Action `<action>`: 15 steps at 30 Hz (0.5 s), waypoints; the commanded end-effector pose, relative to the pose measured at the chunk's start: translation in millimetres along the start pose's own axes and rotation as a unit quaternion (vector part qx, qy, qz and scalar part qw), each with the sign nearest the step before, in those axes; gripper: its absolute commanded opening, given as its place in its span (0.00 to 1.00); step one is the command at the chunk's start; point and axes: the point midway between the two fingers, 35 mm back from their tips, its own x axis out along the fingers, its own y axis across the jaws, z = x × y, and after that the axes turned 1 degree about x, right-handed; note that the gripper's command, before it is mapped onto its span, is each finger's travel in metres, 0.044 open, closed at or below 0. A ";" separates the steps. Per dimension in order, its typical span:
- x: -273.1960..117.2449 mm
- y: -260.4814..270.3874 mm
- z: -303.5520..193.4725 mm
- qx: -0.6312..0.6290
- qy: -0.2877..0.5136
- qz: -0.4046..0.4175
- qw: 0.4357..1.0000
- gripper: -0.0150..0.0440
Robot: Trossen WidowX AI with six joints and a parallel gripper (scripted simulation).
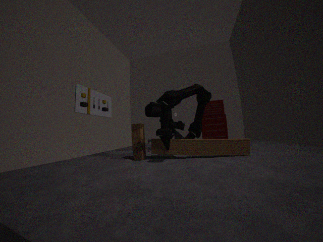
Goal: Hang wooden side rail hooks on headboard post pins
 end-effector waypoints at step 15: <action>-3.3 0.2 -5.5 -0.001 0.004 -0.007 1.000 0.25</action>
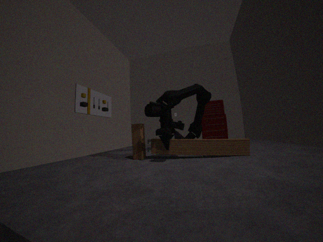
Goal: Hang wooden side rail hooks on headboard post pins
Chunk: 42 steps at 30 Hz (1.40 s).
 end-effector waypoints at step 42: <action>-3.2 0.1 -7.6 0.000 0.003 -0.005 1.000 0.25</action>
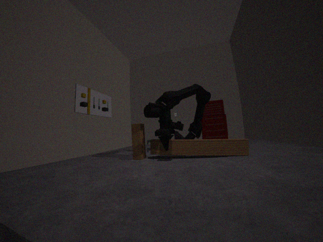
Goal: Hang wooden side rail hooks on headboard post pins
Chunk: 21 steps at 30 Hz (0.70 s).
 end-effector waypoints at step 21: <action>-7.2 -3.5 -5.4 -0.002 0.005 -0.006 1.000 0.25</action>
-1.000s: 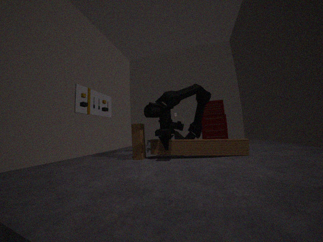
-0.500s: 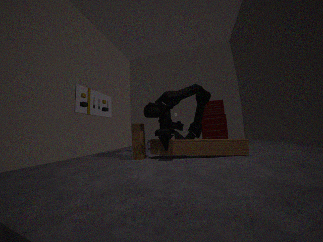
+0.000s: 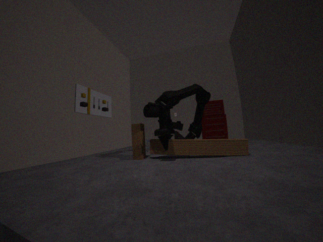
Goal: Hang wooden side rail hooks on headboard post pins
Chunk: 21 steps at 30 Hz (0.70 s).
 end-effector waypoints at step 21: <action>-4.9 -0.8 -5.9 -0.001 0.004 -0.007 1.000 0.25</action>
